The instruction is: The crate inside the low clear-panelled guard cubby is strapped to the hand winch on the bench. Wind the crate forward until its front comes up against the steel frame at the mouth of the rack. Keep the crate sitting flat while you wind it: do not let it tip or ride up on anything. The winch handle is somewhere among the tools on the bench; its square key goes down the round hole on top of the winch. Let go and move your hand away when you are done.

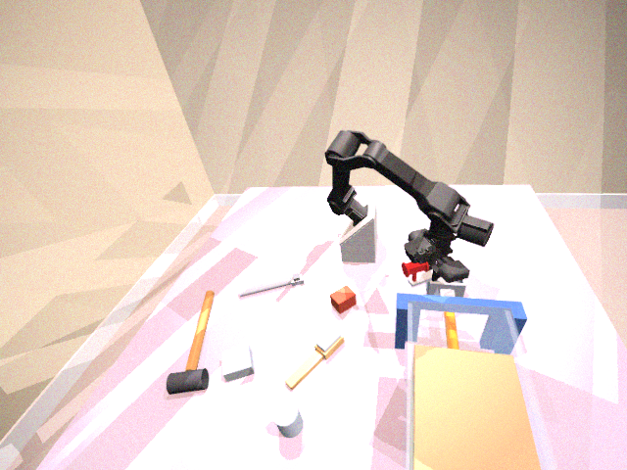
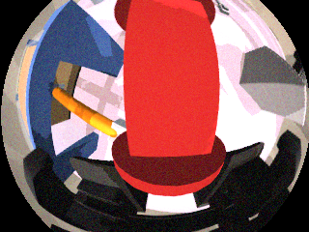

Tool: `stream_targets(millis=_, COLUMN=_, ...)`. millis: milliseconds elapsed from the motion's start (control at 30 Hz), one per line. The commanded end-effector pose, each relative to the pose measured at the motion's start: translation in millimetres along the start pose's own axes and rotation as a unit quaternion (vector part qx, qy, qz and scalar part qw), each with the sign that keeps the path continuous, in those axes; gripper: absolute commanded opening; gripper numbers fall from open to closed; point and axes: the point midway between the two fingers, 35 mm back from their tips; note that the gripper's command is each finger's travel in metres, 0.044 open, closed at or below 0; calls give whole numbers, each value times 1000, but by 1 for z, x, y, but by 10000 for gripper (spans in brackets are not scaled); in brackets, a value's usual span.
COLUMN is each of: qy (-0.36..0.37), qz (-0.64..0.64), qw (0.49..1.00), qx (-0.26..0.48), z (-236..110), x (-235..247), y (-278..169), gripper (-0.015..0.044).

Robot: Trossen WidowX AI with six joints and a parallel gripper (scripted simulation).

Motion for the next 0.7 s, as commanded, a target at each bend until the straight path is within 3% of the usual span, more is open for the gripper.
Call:
stream_targets(millis=0, qy=-3, qz=22, qw=1000, qx=0, z=4, x=-3, y=0, gripper=0)
stream_targets(millis=667, qy=1, qz=-16, qw=1000, qx=1, z=5, x=0, y=-1, gripper=0)
Point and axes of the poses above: the point midway between the two fingers, 35 mm back from their tips, its own z axis out along the fingers, its own x axis across the jaws, y = z × x, and after that the axes turned 11 degrees about z, right-handed
